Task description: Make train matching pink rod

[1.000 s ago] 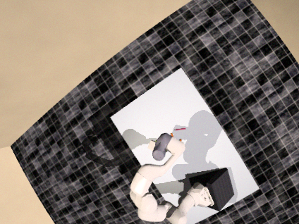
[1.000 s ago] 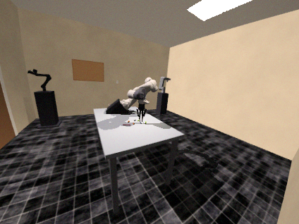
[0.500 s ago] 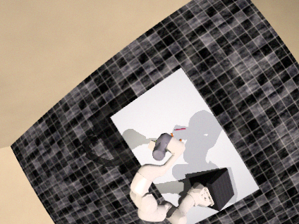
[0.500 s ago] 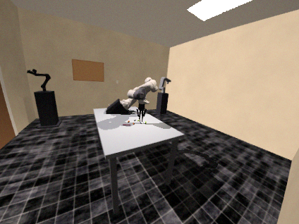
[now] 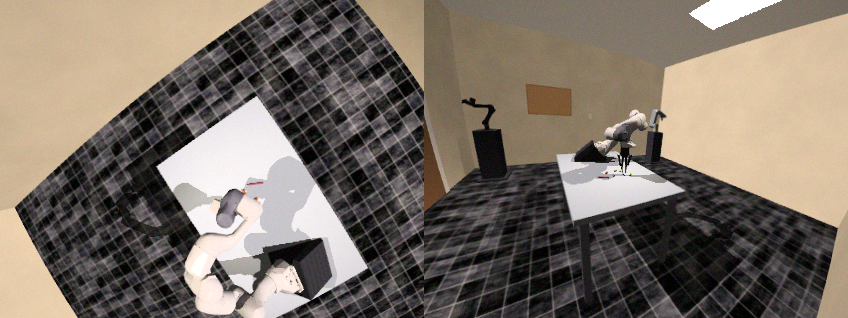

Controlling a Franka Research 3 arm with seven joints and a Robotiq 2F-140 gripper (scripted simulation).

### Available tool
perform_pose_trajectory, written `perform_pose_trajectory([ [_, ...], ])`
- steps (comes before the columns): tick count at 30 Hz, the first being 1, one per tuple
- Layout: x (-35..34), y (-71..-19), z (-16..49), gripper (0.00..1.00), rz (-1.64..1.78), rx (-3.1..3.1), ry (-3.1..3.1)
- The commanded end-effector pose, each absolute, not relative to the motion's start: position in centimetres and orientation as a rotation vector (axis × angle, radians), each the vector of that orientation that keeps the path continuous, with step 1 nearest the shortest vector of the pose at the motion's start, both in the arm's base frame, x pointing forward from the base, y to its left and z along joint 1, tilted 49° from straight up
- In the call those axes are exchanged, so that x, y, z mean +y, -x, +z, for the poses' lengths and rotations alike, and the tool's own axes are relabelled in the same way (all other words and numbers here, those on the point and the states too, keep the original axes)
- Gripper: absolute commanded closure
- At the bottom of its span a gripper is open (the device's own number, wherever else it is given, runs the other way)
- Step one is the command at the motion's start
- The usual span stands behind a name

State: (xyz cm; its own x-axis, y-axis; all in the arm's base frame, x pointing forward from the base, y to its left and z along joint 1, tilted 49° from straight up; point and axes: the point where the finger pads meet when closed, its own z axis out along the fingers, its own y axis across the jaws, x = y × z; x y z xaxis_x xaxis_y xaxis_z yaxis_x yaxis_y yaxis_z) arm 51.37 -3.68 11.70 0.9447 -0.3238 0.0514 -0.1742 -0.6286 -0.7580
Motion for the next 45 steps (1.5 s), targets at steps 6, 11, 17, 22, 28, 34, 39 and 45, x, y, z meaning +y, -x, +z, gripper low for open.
perform_pose_trajectory([
  [6,-3.4,-51.5,11.3,0.85,-0.233,0.347,2.263],
  [11,-3.0,-51.6,11.0,0.85,-0.233,0.347,2.263],
  [17,-2.6,-51.8,10.6,0.85,-0.233,0.347,2.263],
  [22,-2.5,-51.8,10.5,0.85,-0.233,0.347,2.263],
  [28,-2.4,-51.9,10.4,0.85,-0.233,0.347,2.263],
  [34,-2.4,-51.9,10.4,0.85,-0.233,0.347,2.263],
  [39,-2.4,-51.9,10.4,0.85,-0.233,0.347,2.263],
  [45,-2.4,-51.9,10.4,0.85,-0.233,0.347,2.263],
])
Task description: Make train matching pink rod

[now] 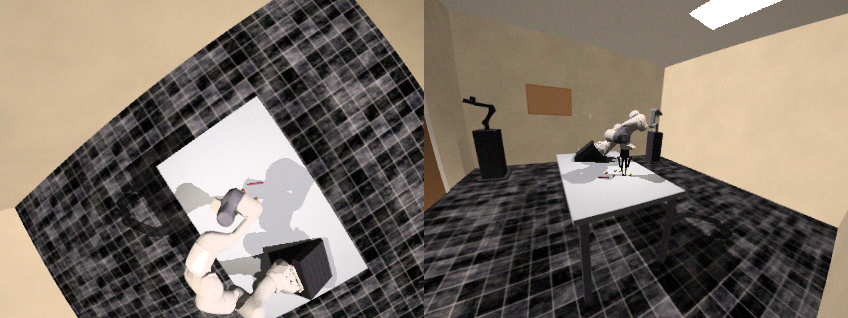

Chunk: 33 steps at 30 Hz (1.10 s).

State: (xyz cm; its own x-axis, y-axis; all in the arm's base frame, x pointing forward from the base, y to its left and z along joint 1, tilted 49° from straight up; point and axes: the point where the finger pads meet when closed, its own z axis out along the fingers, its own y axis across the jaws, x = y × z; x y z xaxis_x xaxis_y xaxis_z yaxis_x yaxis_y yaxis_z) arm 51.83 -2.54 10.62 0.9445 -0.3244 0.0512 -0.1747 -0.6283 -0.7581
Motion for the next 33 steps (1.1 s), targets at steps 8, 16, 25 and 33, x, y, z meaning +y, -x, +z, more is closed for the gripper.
perform_pose_trajectory([
  [8,-2.41,-51.87,10.43,0.85,-0.233,0.347,2.263],
  [16,-2.41,-51.87,10.43,0.85,-0.233,0.347,2.263],
  [25,-2.41,-51.87,10.43,0.97,-0.233,0.347,2.263],
  [33,-2.41,-51.87,10.43,0.97,-0.233,0.347,2.263],
])
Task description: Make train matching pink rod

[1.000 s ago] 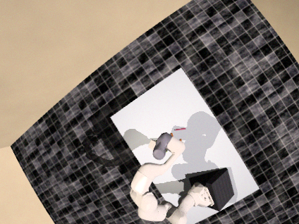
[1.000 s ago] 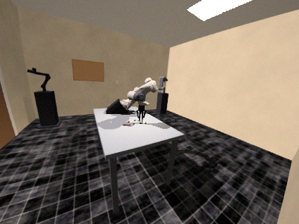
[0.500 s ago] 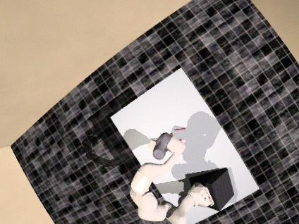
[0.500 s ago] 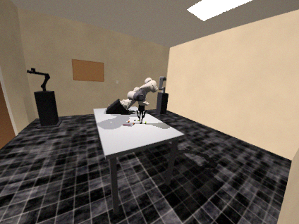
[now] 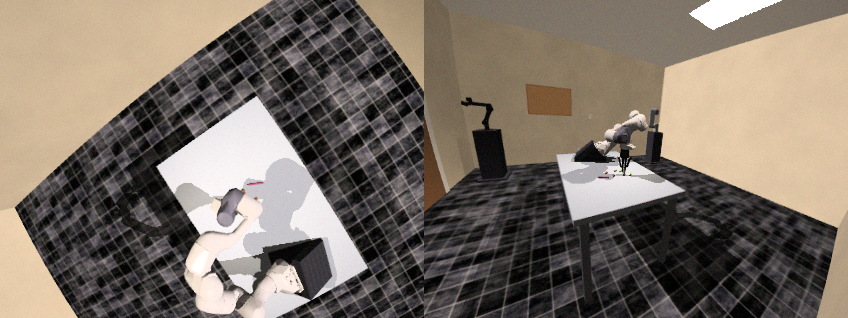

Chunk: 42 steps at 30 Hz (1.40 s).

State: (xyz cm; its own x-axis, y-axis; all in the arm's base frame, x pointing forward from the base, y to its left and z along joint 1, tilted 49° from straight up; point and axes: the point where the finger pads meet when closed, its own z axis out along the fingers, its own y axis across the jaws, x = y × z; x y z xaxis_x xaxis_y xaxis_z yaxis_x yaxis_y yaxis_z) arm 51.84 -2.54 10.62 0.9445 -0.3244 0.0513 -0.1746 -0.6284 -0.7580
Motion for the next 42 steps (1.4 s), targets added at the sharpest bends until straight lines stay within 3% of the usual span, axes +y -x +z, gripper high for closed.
perform_pose_trajectory([
  [1,-2.4,-51.9,10.4,0.97,-0.233,0.347,2.263],
  [26,-3.2,-51.6,11.2,0.97,-0.233,0.347,2.263],
  [42,-9.4,-49.1,16.8,0.97,-0.233,0.347,2.263],
])
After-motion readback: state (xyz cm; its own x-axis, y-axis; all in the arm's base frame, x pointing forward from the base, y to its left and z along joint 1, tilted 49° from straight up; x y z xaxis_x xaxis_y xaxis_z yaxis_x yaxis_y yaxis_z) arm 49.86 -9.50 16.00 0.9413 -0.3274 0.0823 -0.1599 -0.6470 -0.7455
